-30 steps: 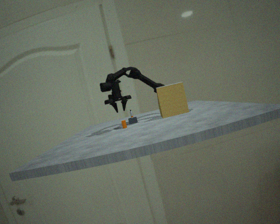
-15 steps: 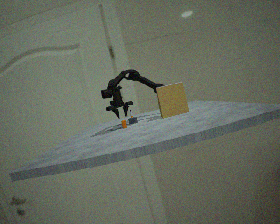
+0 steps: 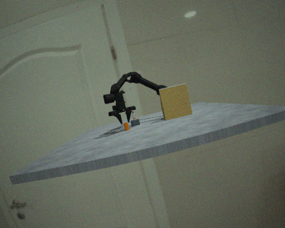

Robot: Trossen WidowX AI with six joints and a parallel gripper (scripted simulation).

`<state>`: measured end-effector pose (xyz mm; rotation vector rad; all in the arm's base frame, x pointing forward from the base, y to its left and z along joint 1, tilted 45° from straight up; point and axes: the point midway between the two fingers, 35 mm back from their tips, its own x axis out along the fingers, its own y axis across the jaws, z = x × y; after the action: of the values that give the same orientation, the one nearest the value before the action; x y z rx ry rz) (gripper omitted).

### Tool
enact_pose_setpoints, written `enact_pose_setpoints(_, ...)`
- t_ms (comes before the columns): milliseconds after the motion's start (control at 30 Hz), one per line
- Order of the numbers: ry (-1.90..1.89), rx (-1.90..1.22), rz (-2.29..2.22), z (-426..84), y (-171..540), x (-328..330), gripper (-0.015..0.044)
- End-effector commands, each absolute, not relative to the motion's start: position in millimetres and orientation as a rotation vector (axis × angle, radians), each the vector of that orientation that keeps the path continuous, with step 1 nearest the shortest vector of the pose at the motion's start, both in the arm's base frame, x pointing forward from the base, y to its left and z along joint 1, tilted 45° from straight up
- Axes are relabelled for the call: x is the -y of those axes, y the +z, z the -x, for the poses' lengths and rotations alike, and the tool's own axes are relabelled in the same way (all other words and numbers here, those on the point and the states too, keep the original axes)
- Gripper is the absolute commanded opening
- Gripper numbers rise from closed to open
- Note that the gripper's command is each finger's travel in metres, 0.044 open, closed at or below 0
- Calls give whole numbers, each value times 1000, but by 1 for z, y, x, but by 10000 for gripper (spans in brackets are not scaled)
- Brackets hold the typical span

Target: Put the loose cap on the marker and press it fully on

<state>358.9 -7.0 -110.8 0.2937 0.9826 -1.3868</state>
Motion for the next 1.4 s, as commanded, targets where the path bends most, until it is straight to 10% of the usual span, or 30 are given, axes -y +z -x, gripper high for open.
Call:
enact_pose_setpoints(0,-1389,-985,-285,-357,-116,12,249)
enact_pose_setpoints(633,-1390,-984,-283,-352,-135,32,249)
enact_pose_setpoints(1167,-1390,-985,-283,-354,-132,28,5)
enact_pose_setpoints(1367,-1388,-986,-285,-357,-117,13,0)
